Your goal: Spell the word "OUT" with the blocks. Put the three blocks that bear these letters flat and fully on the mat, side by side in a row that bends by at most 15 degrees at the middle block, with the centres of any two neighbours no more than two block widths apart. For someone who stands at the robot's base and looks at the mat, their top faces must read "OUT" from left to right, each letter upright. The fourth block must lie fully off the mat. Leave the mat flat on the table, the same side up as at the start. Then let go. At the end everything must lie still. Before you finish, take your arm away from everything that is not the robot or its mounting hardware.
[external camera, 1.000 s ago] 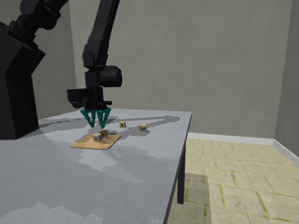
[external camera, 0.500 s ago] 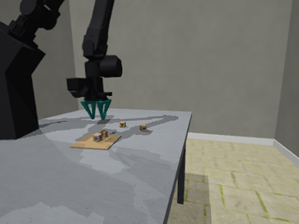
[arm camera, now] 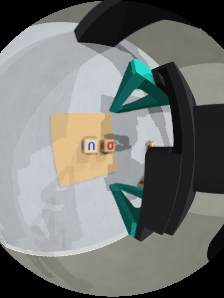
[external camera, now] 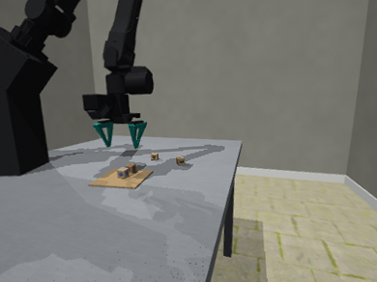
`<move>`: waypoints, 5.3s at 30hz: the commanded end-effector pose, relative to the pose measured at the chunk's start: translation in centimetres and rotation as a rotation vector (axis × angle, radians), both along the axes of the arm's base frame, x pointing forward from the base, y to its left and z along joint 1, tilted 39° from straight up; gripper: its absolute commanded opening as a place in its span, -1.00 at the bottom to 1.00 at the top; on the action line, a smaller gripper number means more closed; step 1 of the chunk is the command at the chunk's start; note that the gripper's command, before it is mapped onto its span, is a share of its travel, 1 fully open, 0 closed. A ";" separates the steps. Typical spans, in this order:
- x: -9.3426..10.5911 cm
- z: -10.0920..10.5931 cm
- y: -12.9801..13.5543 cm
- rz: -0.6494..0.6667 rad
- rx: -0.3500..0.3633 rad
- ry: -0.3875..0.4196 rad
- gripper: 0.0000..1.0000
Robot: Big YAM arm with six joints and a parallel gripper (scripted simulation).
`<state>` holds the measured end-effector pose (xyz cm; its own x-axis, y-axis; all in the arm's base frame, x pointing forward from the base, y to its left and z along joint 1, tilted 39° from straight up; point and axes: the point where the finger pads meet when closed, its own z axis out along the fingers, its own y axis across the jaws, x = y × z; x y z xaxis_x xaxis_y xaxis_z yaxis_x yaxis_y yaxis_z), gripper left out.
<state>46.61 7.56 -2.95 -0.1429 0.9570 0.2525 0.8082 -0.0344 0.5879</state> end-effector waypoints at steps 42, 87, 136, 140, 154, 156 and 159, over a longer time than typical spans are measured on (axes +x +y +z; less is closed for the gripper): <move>-3.1 4.7 21.3 1.346 -0.997 -0.514 0.16; -2.9 3.8 21.2 1.419 -1.040 -0.521 0.16; 0.7 0.7 22.0 1.389 -1.045 -0.536 0.16; 0.6 0.3 21.9 1.393 -1.044 -0.530 0.16; 0.6 0.3 21.9 1.393 -1.044 -0.530 0.16; 0.6 0.3 21.9 1.393 -1.044 -0.530 0.16; 0.6 0.3 21.9 1.393 -1.044 -0.530 0.16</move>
<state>46.35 29.86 -2.80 -0.7550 -0.2066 -0.6224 -0.3380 0.9359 0.0993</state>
